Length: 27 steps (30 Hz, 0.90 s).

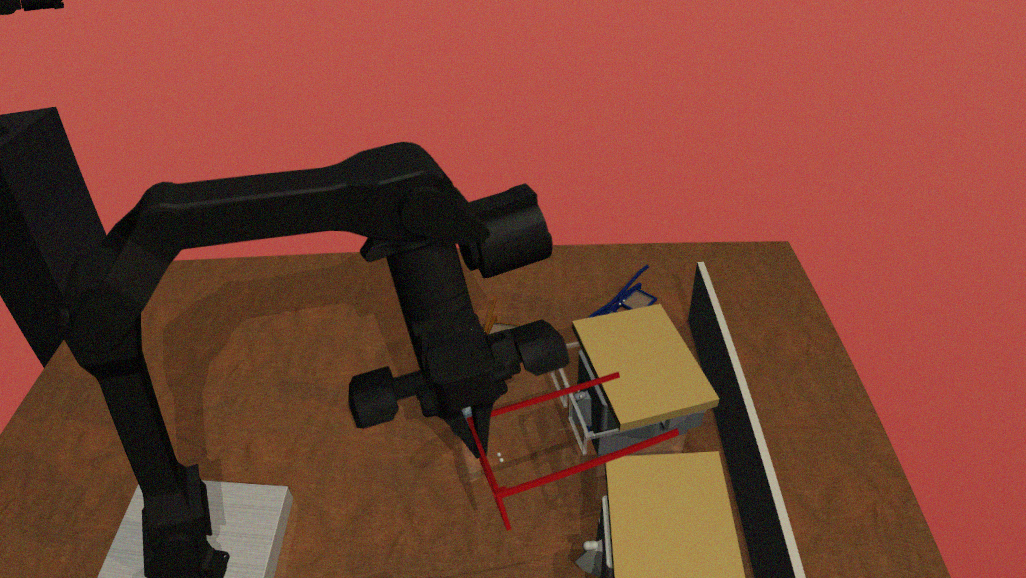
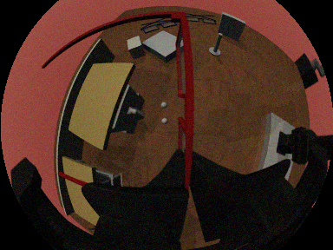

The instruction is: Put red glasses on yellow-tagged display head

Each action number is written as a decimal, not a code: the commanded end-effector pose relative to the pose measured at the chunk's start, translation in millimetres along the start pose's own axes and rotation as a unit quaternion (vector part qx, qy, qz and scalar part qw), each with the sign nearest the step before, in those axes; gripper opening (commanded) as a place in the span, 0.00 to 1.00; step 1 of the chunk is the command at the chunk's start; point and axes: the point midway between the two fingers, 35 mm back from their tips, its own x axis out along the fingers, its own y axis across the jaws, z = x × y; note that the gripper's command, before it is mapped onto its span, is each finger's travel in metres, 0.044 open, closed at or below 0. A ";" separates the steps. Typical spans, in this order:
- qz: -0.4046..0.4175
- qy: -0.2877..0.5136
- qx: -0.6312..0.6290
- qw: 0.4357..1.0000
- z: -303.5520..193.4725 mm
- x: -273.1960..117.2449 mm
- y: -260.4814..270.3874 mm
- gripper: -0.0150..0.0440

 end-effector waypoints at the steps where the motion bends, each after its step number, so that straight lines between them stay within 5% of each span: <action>1: 0.018 -0.006 0.030 0.999 -14.5 -11.7 -1.3 0.25; 27: 0.134 0.033 0.240 0.961 -116.3 -80.5 -31.0 0.25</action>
